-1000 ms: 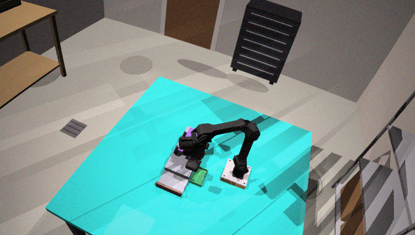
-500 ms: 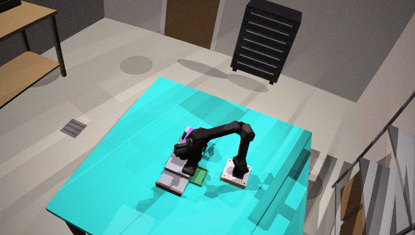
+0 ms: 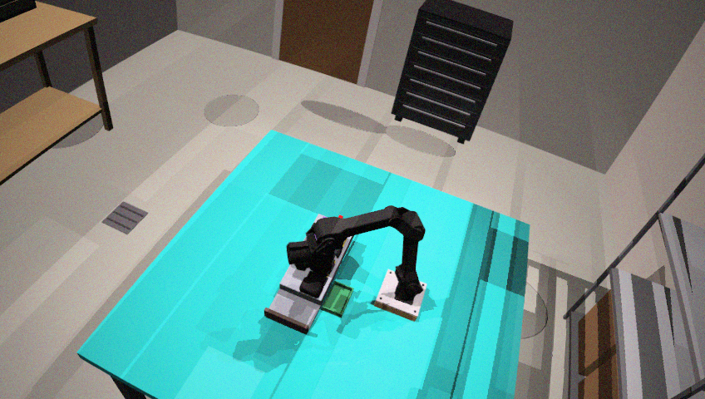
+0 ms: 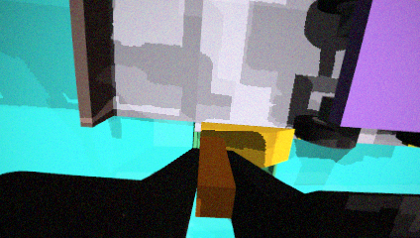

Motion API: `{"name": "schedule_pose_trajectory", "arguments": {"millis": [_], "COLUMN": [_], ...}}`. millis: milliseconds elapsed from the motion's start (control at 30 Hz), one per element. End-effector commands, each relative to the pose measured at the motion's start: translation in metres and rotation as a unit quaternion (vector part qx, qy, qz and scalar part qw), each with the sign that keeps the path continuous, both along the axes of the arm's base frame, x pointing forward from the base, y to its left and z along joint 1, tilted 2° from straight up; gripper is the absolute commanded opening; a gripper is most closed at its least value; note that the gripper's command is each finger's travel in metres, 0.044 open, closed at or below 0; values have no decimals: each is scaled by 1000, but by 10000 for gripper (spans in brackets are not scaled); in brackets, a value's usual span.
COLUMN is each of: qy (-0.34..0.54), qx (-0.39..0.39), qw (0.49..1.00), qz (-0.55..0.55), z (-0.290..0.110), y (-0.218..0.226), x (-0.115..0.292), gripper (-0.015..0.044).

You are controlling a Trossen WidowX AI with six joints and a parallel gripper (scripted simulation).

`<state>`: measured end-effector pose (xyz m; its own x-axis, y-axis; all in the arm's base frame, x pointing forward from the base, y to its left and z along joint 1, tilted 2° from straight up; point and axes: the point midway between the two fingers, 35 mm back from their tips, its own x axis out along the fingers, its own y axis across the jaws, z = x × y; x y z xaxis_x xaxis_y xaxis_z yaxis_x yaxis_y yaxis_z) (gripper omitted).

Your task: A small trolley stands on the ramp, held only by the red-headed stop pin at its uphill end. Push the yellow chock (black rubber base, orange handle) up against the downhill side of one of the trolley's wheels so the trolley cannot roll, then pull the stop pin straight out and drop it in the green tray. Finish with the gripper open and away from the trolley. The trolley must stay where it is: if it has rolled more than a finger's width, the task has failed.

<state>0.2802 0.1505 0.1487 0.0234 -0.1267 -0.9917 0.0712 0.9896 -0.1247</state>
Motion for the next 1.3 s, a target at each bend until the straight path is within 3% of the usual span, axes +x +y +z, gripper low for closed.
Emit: {"name": "schedule_pose_trajectory", "arguments": {"millis": [0,700,1267], "qy": [2,1,2], "qx": [-4,-4,-5], "qw": [1000,1000,1000], "qz": [2,2,2], "z": [-10,-61,-61], "y": [-2,-9,-20], "x": [0,3,0], "gripper": [0,0,0]}}
